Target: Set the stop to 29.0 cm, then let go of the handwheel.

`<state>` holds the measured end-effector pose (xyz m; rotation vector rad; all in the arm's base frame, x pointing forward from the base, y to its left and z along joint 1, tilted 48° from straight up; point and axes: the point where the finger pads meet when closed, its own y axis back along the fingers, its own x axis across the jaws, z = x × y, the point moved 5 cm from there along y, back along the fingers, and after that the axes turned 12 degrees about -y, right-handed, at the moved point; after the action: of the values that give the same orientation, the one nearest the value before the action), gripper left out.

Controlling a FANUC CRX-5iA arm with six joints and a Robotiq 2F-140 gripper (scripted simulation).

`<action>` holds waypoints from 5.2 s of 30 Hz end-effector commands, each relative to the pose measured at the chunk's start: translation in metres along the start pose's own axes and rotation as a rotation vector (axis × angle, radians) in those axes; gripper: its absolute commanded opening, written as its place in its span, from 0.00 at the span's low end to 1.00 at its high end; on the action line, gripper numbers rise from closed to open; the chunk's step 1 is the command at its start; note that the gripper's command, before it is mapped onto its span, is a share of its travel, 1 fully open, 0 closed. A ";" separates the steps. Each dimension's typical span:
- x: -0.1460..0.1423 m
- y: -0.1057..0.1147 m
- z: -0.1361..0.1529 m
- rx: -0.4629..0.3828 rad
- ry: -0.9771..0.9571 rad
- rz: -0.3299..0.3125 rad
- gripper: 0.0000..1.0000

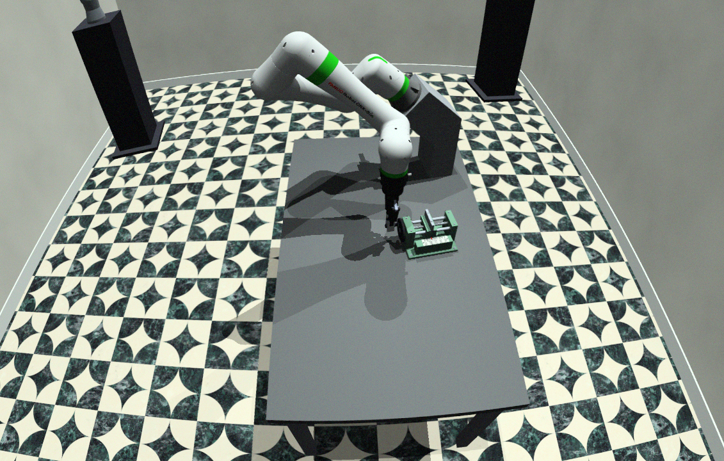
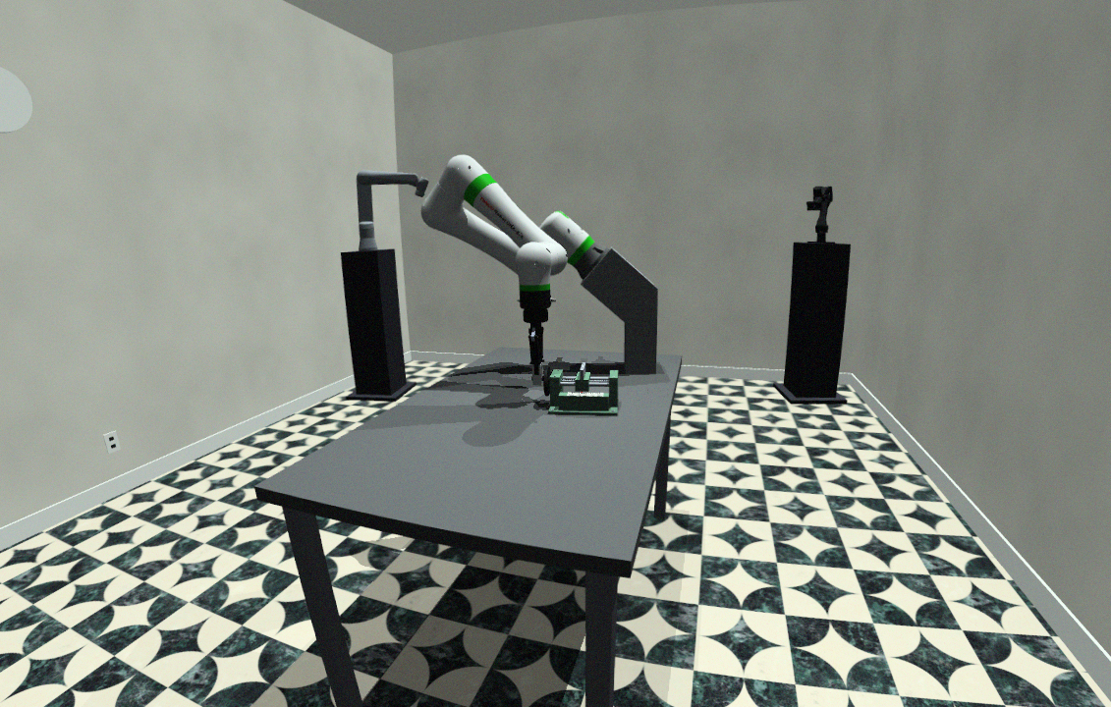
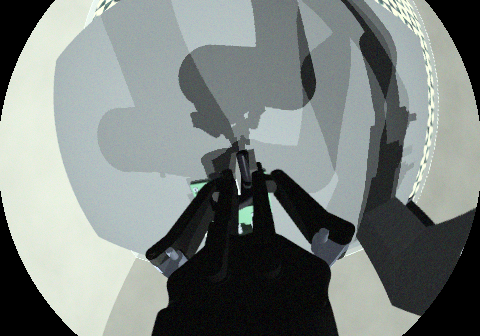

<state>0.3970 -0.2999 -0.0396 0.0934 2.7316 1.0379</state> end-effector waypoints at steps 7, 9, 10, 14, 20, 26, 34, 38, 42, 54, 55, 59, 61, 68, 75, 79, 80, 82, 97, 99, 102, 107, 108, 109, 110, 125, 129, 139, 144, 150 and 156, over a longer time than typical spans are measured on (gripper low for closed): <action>-0.001 0.011 0.000 0.000 0.000 0.000 0.04; -0.002 0.013 0.000 0.000 0.000 0.000 0.04; -0.002 0.014 0.001 0.000 0.000 0.000 0.04; -0.003 0.016 0.001 0.000 0.000 0.000 0.04; -0.007 0.023 0.002 0.000 0.000 0.000 0.04; -0.015 0.030 0.003 0.000 0.000 0.000 0.04; -0.027 0.035 0.006 0.000 0.000 0.000 0.04; -0.036 0.035 0.008 0.000 0.000 0.000 0.04; -0.046 0.032 0.010 0.000 0.000 0.000 0.04; -0.062 0.013 0.013 0.000 0.000 0.000 0.04; -0.063 0.010 0.013 0.000 0.000 0.000 0.04; -0.064 0.001 0.014 0.000 0.000 0.000 0.04; -0.063 -0.004 0.014 0.000 0.000 0.000 0.04; -0.060 -0.014 0.013 0.000 0.000 0.000 0.04; -0.049 -0.025 0.011 0.000 0.000 0.000 0.04; -0.041 -0.029 0.009 0.000 0.000 0.000 0.04; -0.038 -0.030 0.008 0.000 0.000 0.000 0.04; -0.038 -0.030 0.008 0.000 0.000 0.000 0.04; -0.004 -0.013 0.001 0.000 0.000 0.000 0.04; -0.004 -0.013 0.001 0.000 0.000 0.000 0.04; -0.001 -0.006 0.000 0.000 0.000 0.000 0.04; 0.000 0.004 0.000 0.000 0.000 0.000 0.04; 0.000 0.005 0.000 0.000 0.000 0.000 0.04; 0.000 0.007 0.000 0.000 0.000 0.000 0.04; -0.001 0.009 0.000 0.000 0.000 0.000 0.04; -0.012 0.028 0.003 0.000 0.000 0.000 0.04; -0.019 0.032 0.004 0.000 0.000 0.000 0.04; -0.037 0.035 0.008 0.000 0.000 0.000 0.04; -0.047 0.031 0.010 0.000 0.000 0.000 0.04; -0.054 0.026 0.012 0.000 0.000 0.000 0.04; -0.061 0.016 0.013 0.000 0.000 0.000 0.04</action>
<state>0.4562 -0.2843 -0.0244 0.0930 2.7315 1.0382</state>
